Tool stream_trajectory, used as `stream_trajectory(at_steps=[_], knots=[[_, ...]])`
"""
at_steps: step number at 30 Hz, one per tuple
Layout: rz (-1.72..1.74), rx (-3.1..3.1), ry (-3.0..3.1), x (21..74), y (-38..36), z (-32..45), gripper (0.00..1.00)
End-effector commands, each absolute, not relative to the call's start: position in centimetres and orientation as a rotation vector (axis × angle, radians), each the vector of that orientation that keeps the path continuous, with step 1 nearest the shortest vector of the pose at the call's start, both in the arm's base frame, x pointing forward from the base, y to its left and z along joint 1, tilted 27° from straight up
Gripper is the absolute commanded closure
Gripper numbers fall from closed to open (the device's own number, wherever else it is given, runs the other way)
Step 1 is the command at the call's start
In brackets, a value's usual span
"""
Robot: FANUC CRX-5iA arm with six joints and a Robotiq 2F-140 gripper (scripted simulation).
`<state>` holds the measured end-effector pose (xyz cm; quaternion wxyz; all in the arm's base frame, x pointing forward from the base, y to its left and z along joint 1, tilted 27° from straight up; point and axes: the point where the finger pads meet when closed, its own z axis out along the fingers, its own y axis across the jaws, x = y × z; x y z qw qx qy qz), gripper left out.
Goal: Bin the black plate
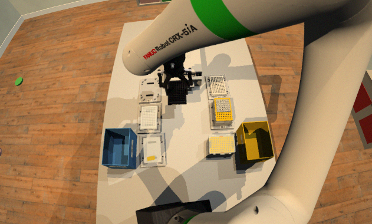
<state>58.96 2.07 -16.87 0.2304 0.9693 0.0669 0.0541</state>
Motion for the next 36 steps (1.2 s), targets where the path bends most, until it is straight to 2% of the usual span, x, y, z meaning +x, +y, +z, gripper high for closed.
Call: stream_trajectory(at_steps=[1, 36], knots=[[0.152, 2.667, 0.185, 58.7, 1.5, -16.5, 0.9], [0.151, 2.666, 0.185, 54.8, -5.2, -13.8, 0.9]])
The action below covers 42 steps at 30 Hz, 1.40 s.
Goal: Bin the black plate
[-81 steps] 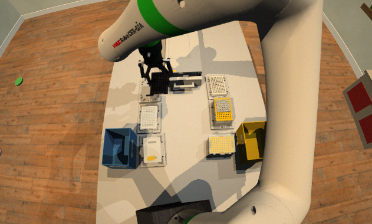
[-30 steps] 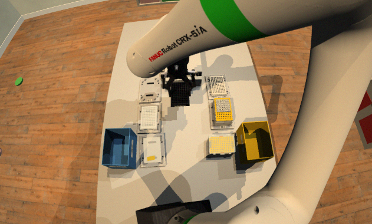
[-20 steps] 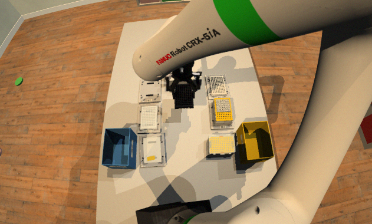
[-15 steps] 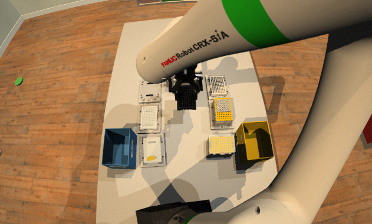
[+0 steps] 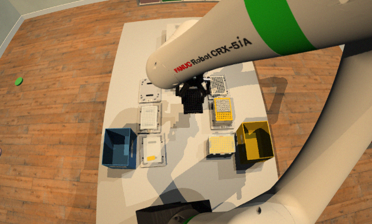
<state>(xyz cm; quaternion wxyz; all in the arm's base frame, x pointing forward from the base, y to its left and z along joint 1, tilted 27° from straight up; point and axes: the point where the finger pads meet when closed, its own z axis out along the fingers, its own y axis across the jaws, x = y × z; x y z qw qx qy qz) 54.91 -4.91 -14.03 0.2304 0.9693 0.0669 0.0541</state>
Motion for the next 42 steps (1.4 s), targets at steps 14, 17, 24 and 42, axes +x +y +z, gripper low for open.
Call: stream_trajectory(at_steps=[14, 17, 24, 42], knots=[[0.151, 2.666, 0.185, 53.2, -7.9, -12.8, 0.9], [0.151, 2.666, 0.185, 52.9, -8.5, -12.5, 0.9], [0.151, 2.666, 0.185, 52.0, -10.0, -11.9, 0.9], [0.151, 2.666, 0.185, 50.1, -13.3, -10.6, 0.9]])
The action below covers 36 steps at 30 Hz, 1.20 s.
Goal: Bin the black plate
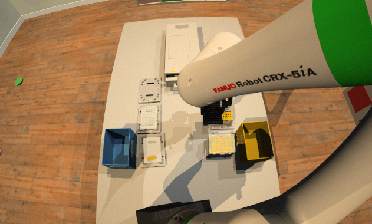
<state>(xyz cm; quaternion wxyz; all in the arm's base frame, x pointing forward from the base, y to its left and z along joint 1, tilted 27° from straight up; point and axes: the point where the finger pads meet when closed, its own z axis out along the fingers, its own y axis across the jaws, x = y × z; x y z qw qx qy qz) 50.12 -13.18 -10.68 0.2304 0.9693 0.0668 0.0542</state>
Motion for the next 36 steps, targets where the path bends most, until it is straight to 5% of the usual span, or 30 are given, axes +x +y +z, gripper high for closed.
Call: stream_trajectory(at_steps=[1, 36], knots=[[0.151, 2.666, 0.185, 50.1, -13.3, -10.6, 0.9], [0.151, 2.666, 0.185, 46.2, -20.1, -7.8, 0.9]])
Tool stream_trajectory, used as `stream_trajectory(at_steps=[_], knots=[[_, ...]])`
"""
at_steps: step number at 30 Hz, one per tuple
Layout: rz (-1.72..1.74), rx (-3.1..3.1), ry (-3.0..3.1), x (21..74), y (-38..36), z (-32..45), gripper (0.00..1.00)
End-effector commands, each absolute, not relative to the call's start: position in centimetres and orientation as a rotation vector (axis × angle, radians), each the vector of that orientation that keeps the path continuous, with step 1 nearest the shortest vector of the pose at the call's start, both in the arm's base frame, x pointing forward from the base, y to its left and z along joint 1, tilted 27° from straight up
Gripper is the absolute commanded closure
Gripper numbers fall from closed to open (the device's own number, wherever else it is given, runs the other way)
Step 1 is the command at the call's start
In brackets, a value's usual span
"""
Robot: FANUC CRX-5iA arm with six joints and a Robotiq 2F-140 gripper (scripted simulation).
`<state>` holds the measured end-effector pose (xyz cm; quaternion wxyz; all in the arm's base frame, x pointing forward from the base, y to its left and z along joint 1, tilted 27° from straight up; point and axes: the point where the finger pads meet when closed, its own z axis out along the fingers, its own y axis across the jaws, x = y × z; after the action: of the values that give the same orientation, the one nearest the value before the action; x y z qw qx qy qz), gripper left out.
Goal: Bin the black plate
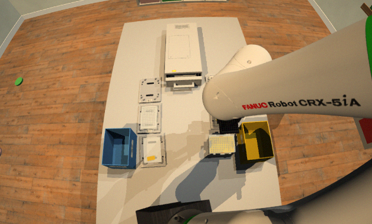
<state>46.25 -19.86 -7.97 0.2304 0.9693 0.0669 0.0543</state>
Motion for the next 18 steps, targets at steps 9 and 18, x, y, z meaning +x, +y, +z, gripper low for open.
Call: stream_trajectory(at_steps=[9, 18], knots=[[0.151, 2.666, 0.185, 45.0, -22.0, -7.0, 0.9], [0.151, 2.666, 0.185, 44.2, -23.6, -6.4, 0.9]])
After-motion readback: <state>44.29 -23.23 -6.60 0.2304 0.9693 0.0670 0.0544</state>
